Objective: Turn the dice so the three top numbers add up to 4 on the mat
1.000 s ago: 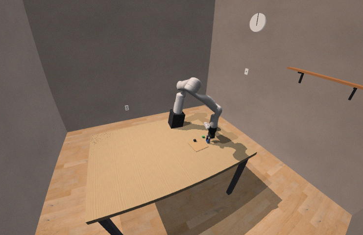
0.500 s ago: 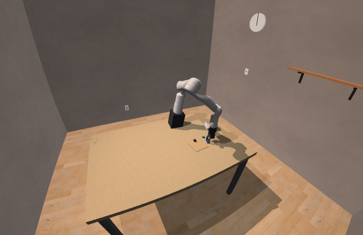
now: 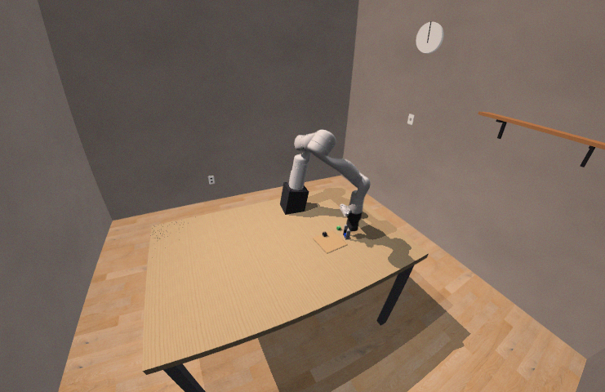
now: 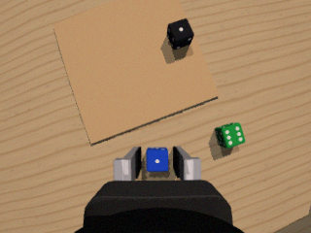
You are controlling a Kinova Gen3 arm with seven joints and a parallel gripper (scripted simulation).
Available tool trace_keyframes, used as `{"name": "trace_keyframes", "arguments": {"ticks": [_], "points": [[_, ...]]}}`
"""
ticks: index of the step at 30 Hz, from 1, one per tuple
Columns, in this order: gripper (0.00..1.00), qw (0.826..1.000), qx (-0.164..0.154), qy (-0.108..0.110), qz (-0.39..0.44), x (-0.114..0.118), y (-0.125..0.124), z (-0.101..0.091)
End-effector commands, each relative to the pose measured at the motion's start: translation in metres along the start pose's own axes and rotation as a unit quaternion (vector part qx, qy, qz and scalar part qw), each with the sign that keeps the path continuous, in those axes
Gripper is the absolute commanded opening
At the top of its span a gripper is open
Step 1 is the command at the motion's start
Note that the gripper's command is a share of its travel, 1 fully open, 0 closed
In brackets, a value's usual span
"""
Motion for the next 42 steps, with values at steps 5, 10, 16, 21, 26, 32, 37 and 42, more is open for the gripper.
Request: {"name": "trace_keyframes", "arguments": {"ticks": [5, 10, 16, 21, 26, 32, 37, 42], "points": [[0.7, 1.0, 0.0, -0.001, 0.0, -0.0005, 0.0002, -0.0006], [0.4, 1.0, 0.0, -0.001, 0.0, -0.0005, 0.0002, -0.0006], [0.4, 1.0, 0.0, -0.001, 0.0, -0.0005, 0.0002, -0.0006], [0.4, 1.0, 0.0, -0.001, 0.0, -0.0005, 0.0002, -0.0006], [0.4, 1.0, 0.0, -0.001, 0.0, -0.0005, 0.0002, -0.0006], [0.4, 1.0, 0.0, -0.001, 0.0, -0.0005, 0.0002, -0.0006], [0.4, 1.0, 0.0, -0.001, 0.0, -0.0005, 0.0002, -0.0006], [0.4, 1.0, 0.0, -0.001, 0.0, -0.0005, 0.0002, -0.0006]]}}
Point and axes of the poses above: the point where the finger pads meet when closed, its own z axis out along the fingers, its own x axis across the jaws, y = z × x, the point moved 7 cm from there along -z, back along the fingers, and after that the axes turned 6 degrees about -z, right-handed, at the moved point
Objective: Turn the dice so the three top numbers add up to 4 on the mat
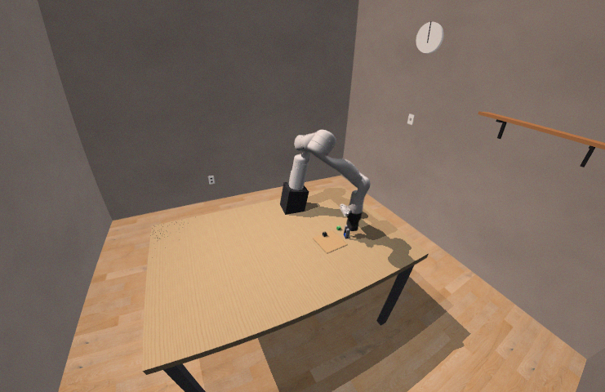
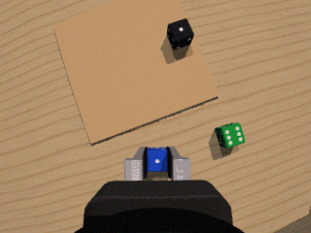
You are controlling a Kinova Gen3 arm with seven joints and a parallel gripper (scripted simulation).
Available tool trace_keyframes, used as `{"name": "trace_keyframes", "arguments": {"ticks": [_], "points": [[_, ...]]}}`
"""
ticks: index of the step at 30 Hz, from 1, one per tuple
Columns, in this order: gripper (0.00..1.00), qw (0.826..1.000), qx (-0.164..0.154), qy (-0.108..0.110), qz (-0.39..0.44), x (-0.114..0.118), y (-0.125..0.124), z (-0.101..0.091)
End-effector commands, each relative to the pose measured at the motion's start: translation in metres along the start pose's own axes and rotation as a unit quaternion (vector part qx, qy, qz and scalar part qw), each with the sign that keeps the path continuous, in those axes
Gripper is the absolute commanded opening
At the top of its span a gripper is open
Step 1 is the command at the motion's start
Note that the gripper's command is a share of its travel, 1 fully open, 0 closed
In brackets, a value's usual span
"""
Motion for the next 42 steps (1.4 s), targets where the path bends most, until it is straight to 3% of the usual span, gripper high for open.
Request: {"name": "trace_keyframes", "arguments": {"ticks": [1, 6, 12, 14, 21, 26, 42], "points": [[0.4, 1.0, 0.0, -0.001, 0.0, -0.001, 0.0, -0.001], [0.4, 1.0, 0.0, -0.001, 0.0, -0.001, 0.0, -0.005], [0.4, 1.0, 0.0, -0.001, 0.0, 0.0, 0.0, -0.031], [0.4, 1.0, 0.0, -0.001, 0.0, 0.0, 0.0, -0.031], [0.4, 1.0, 0.0, -0.001, 0.0, 0.0, 0.0, -0.075], [0.4, 1.0, 0.0, -0.001, 0.0, 0.0, 0.0, -0.096], [0.4, 1.0, 0.0, -0.001, 0.003, 0.0, 0.0, -0.101]]}}
Point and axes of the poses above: the point where the finger pads meet when closed, its own z axis out along the fingers, its own x axis across the jaws, y = z × x, the point moved 7 cm from there along -z, back along the fingers, and after that the axes turned 6 degrees about -z, right-handed, at the moved point
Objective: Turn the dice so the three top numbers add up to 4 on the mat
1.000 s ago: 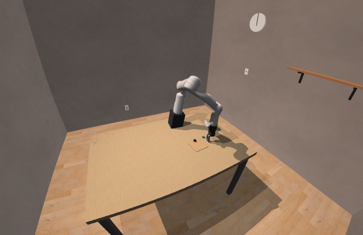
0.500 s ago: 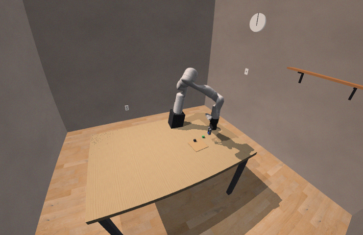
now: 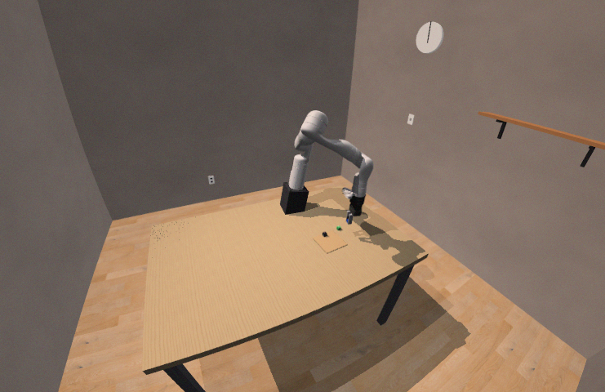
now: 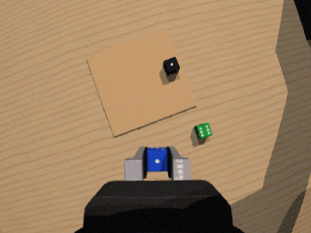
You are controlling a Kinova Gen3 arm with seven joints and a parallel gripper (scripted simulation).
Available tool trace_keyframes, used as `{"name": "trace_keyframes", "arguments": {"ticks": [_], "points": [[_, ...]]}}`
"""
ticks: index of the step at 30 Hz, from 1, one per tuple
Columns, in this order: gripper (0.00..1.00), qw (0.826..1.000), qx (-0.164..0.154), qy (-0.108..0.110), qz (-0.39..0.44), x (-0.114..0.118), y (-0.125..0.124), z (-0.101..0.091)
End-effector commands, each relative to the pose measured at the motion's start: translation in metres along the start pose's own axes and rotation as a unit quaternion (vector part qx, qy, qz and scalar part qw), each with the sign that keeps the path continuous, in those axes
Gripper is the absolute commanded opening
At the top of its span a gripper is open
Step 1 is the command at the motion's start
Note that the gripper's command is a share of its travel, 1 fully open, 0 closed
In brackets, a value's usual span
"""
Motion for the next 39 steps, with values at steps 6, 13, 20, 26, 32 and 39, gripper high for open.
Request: {"name": "trace_keyframes", "arguments": {"ticks": [6, 13, 20, 26, 32, 39], "points": [[0.4, 1.0, 0.0, 0.0, 0.027, -0.001, -0.005, -0.001], [0.4, 0.987, 0.002, 0.003, 0.158, -0.004, -0.03, -0.001], [0.4, 0.935, 0.003, 0.003, 0.354, -0.009, -0.066, -0.002], [0.4, 0.89, 0.002, 0.002, 0.455, -0.012, -0.084, -0.004], [0.4, 0.835, 0.0, -0.001, 0.55, -0.015, -0.102, -0.006], [0.4, 0.819, -0.001, -0.001, 0.573, -0.016, -0.107, -0.006]]}}
Point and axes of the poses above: the point where the finger pads meet when closed, its own z axis out along the fingers, its own x axis across the jaws, y = z × x, the point moved 7 cm from there along -z, back along the fingers, and after that the axes turned 6 degrees about -z, right-handed, at the moved point
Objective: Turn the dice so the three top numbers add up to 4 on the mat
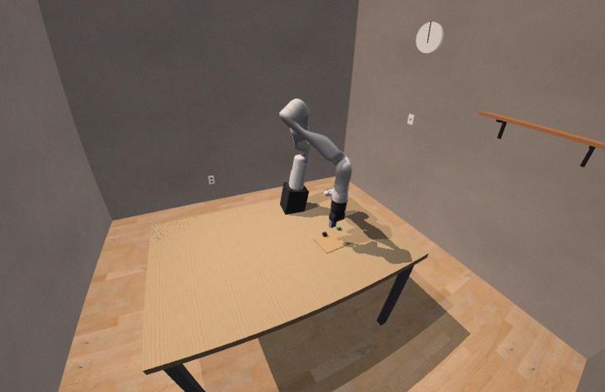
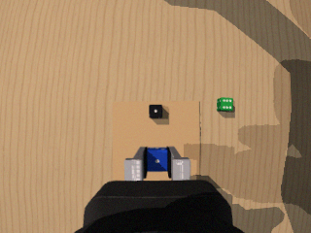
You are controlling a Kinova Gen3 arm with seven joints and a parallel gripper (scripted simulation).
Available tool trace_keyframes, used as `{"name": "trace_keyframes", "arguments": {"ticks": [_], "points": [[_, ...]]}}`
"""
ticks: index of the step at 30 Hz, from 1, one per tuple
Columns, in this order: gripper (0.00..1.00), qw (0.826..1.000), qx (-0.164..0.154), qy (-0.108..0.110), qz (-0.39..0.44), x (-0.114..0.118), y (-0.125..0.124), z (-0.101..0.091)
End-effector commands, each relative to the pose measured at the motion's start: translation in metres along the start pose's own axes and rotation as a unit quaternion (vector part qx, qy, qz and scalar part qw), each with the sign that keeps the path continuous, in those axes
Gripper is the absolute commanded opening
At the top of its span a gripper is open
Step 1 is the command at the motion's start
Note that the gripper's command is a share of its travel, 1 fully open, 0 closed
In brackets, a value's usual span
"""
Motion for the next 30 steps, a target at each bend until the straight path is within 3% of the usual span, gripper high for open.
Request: {"name": "trace_keyframes", "arguments": {"ticks": [1, 18, 24, 30], "points": [[0.4, 1.0, -0.002, -0.001, 0.002, -0.002, 0.001, -0.002], [0.4, 1.0, -0.002, -0.001, 0.002, -0.002, 0.001, 0.001], [0.4, 1.0, -0.001, -0.001, 0.002, -0.002, 0.001, 0.015], [0.4, 1.0, -0.001, -0.001, 0.002, -0.002, 0.0, 0.042]]}}
Point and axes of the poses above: the point where the finger pads meet when closed, its own z axis out along the fingers, its own x axis across the jaws, y = z × x, the point moved 7 cm from there along -z, back along the fingers, and after that the axes turned 6 degrees about -z, right-handed, at the moved point
